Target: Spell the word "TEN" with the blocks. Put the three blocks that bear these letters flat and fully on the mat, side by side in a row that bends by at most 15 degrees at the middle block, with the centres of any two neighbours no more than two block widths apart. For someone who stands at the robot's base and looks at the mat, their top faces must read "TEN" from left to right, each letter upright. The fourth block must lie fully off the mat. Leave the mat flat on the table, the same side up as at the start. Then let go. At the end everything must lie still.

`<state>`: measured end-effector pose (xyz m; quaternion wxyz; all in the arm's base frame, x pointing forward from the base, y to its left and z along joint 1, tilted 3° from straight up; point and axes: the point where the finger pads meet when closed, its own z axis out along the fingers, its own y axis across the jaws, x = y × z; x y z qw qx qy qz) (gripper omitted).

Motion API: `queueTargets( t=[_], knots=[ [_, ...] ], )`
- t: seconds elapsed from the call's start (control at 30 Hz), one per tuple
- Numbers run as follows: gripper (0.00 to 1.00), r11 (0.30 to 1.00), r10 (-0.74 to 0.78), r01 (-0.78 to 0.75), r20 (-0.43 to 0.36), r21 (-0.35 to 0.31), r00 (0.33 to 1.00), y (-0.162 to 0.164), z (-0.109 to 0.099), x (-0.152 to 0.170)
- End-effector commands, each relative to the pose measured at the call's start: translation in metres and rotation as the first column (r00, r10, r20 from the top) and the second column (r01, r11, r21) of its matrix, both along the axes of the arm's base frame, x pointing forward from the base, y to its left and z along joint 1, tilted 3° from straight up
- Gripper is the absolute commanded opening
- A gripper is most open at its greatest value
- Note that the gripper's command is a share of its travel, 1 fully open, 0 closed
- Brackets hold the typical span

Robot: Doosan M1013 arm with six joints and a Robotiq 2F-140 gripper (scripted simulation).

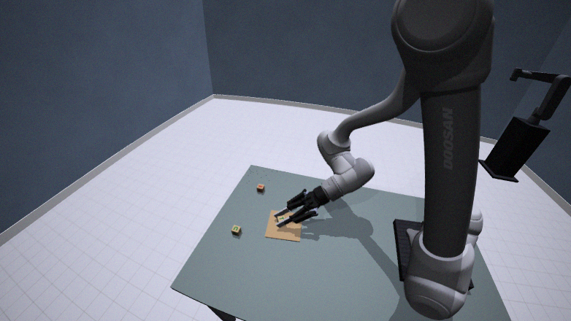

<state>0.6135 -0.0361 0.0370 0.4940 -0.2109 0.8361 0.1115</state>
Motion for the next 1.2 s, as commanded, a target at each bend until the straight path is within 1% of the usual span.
queueTargets(
  t=[0.0,0.33,0.4,0.53,0.77,0.9,0.97,1.03,1.1,1.17],
  knots=[
    [0.28,1.000,0.003,-0.003,-0.001,0.006,1.000,0.004,0.005,-0.003],
    [0.28,1.000,0.003,-0.003,-0.001,0.006,1.000,0.003,0.040,-0.005],
    [0.28,1.000,0.003,-0.003,-0.001,0.006,1.000,0.003,0.040,-0.005],
    [0.28,1.000,0.003,-0.003,-0.001,0.006,1.000,0.003,0.047,-0.006],
    [0.28,1.000,0.014,-0.014,-0.007,0.013,1.000,0.007,0.048,-0.005],
    [0.28,0.996,0.075,-0.073,-0.050,0.051,0.996,0.029,0.051,-0.005],
    [0.28,0.996,0.075,-0.073,-0.050,0.051,0.996,0.029,0.051,-0.005],
    [0.28,0.989,0.129,-0.122,-0.094,0.080,0.987,0.047,0.052,-0.006],
    [0.28,0.978,0.193,-0.176,-0.158,0.111,0.969,0.067,0.052,-0.010],
    [0.28,0.970,0.228,-0.206,-0.202,0.126,0.952,0.078,0.052,-0.013]
  ],
)
